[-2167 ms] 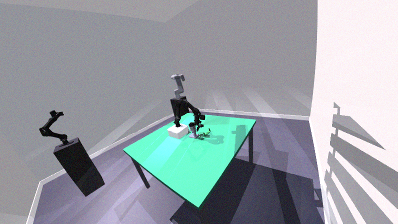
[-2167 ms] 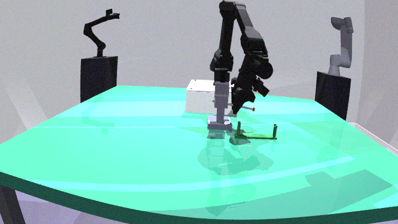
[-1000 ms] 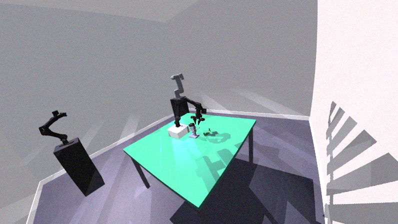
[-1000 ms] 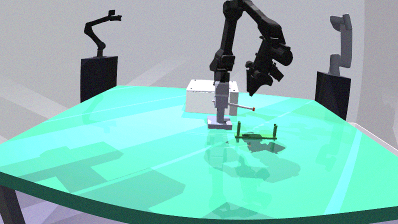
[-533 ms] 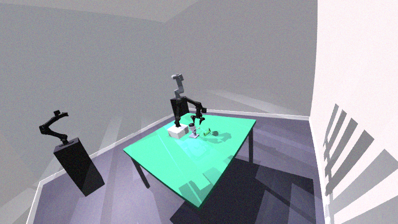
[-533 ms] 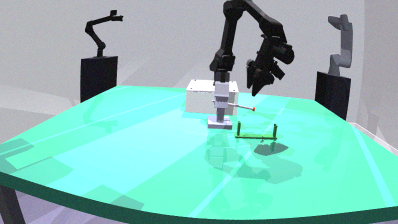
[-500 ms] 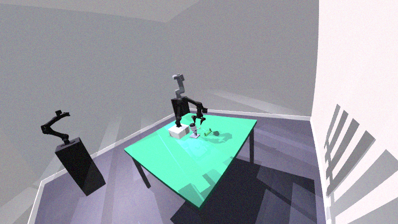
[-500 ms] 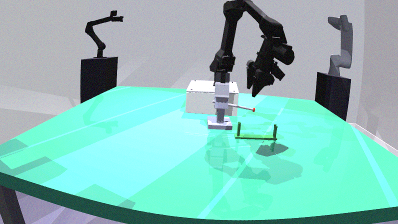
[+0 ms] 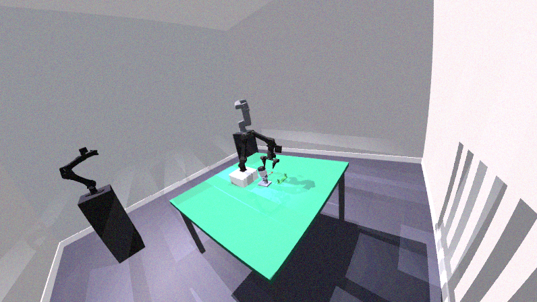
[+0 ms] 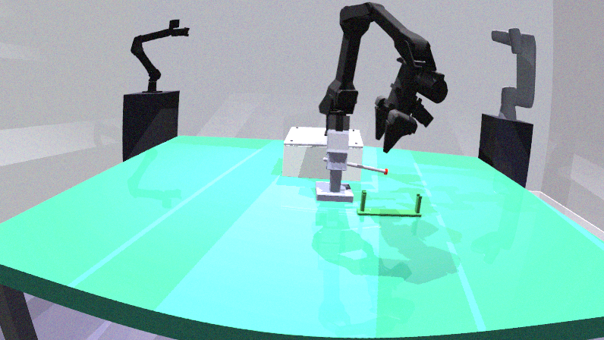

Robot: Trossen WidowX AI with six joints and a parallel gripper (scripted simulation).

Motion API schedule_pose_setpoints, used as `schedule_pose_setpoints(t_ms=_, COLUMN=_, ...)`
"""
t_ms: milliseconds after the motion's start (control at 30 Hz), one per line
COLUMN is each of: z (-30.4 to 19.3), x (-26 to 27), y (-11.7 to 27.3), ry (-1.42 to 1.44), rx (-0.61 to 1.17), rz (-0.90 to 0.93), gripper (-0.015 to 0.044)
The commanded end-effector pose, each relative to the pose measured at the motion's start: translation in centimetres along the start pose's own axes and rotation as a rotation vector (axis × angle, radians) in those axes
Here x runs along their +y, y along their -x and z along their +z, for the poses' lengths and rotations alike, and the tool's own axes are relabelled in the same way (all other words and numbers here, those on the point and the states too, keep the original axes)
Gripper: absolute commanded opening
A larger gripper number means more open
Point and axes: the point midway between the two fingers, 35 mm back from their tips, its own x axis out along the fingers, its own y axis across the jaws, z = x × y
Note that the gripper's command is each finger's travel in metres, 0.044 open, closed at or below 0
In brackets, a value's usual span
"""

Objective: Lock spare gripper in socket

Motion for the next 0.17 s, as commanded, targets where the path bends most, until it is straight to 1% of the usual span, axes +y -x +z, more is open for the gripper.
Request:
schedule_pose_setpoints(t_ms=0, z=0.01, x=-0.01, y=-0.01, ry=0.004, rx=0.000, rz=0.000, gripper=0.0440)
schedule_pose_setpoints(t_ms=133, z=0.01, x=-0.01, y=-0.01, ry=0.004, rx=0.000, rz=0.000, gripper=0.0440)
